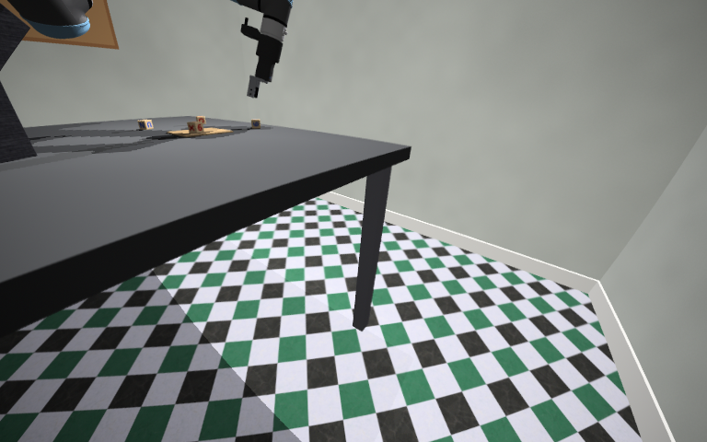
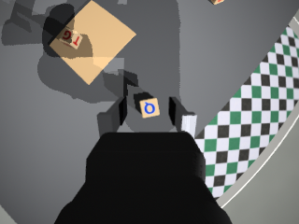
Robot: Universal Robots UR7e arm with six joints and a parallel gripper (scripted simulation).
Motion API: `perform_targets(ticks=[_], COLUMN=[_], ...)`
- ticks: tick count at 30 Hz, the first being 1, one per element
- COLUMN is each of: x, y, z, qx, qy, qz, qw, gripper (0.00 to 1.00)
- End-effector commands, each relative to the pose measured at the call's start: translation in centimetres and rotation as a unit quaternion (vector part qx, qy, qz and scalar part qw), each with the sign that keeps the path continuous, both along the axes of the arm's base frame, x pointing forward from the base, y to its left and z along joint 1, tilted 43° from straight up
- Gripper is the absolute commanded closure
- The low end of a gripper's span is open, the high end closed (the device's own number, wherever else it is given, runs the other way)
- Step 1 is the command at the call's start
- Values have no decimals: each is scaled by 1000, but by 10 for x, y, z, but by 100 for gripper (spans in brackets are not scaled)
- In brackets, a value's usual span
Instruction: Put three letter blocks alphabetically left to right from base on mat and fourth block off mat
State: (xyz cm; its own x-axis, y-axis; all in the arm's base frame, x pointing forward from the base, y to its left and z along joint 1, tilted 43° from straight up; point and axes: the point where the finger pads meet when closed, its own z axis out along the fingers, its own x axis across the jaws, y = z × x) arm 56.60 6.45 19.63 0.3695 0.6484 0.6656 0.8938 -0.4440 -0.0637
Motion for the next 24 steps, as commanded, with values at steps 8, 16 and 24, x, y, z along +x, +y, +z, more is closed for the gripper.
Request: perform_targets(ticks=[8, 16, 24], x=[-2, -25, -93], y=[-1, -11, -26], z=[-1, -20, -70], qx=[0, -2, -4], qy=[-1, 0, 1], qz=[0, -1, -1], qw=[1000, 1000, 1000], gripper=[0, 0, 0])
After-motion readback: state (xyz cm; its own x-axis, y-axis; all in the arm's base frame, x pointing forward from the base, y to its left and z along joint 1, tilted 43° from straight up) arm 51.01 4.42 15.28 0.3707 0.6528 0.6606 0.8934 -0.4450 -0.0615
